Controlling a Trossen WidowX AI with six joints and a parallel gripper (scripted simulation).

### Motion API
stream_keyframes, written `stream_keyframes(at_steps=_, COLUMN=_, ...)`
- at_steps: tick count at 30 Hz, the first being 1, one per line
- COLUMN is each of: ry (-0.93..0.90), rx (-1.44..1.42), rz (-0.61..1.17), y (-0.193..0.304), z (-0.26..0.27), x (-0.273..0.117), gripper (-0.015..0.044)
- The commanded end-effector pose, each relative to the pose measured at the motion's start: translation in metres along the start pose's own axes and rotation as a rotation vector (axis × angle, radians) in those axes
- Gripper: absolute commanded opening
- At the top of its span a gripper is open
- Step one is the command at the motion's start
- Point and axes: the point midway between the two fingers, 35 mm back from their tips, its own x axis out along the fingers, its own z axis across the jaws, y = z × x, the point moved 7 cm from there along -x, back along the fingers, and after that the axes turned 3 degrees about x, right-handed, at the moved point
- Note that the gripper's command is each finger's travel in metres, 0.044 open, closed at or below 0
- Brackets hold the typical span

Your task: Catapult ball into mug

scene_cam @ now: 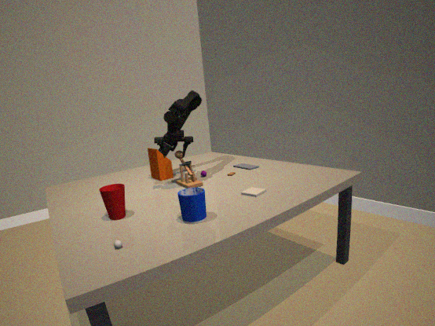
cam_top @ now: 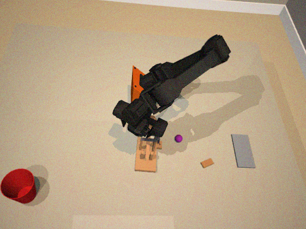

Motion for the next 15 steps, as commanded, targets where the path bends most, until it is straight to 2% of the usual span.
stream_keyframes(at_steps=1, ry=-0.041, rx=-0.121, rz=0.047, y=0.000, z=0.015, x=-0.001, gripper=0.0440)
stream_keyframes(at_steps=8, ry=-0.116, rx=-0.317, rz=0.128, y=0.005, z=0.040, x=-0.002, gripper=0.0440)
stream_keyframes(at_steps=14, ry=-0.124, rx=-0.334, rz=0.135, y=0.005, z=0.043, x=-0.002, gripper=0.0440)
stream_keyframes(at_steps=15, ry=-0.124, rx=-0.334, rz=0.135, y=0.005, z=0.043, x=-0.002, gripper=0.0414)
